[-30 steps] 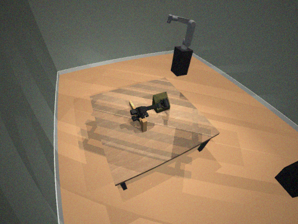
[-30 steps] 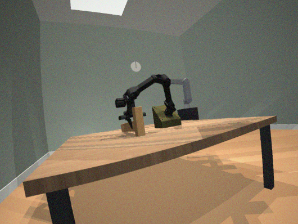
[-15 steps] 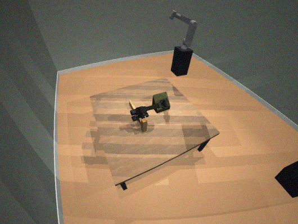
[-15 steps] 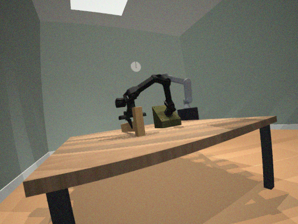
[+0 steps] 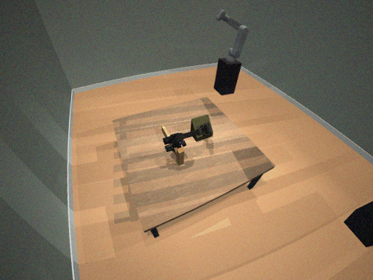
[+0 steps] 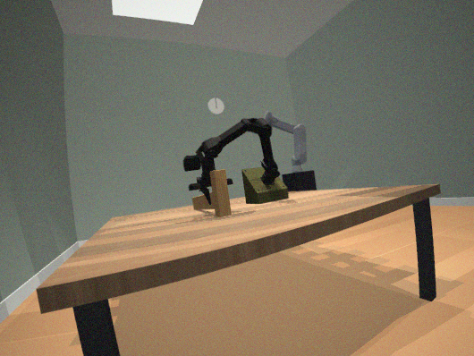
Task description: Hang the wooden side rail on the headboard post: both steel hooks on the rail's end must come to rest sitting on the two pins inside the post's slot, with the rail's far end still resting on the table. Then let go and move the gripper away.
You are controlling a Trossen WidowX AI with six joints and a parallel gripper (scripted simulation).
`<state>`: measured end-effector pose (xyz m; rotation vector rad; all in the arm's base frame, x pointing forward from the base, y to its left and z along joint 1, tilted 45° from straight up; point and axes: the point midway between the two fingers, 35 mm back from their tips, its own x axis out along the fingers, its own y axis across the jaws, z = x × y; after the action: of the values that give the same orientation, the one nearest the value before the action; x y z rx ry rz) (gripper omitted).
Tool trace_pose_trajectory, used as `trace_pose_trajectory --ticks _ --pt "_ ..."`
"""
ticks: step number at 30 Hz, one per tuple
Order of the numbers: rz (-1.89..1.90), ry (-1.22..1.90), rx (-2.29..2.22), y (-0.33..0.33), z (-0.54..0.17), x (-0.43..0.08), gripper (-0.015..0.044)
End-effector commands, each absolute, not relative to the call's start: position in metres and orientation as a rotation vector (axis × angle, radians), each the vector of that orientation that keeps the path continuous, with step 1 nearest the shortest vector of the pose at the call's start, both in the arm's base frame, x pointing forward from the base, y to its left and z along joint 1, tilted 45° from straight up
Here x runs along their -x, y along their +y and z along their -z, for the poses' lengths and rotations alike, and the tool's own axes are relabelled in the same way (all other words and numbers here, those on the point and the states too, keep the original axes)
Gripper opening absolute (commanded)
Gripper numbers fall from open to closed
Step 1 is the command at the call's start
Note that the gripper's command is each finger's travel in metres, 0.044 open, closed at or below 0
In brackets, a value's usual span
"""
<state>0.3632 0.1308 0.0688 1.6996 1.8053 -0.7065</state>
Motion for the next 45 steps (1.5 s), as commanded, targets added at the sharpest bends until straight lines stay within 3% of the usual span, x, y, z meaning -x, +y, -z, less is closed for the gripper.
trace_pose_trajectory --ticks 1,45 --pt "0.698 1.792 -1.709 0.1293 -0.0742 -0.3657 0.0000" --pt "0.698 1.792 -1.709 0.1333 -0.0725 -0.3643 0.0000"
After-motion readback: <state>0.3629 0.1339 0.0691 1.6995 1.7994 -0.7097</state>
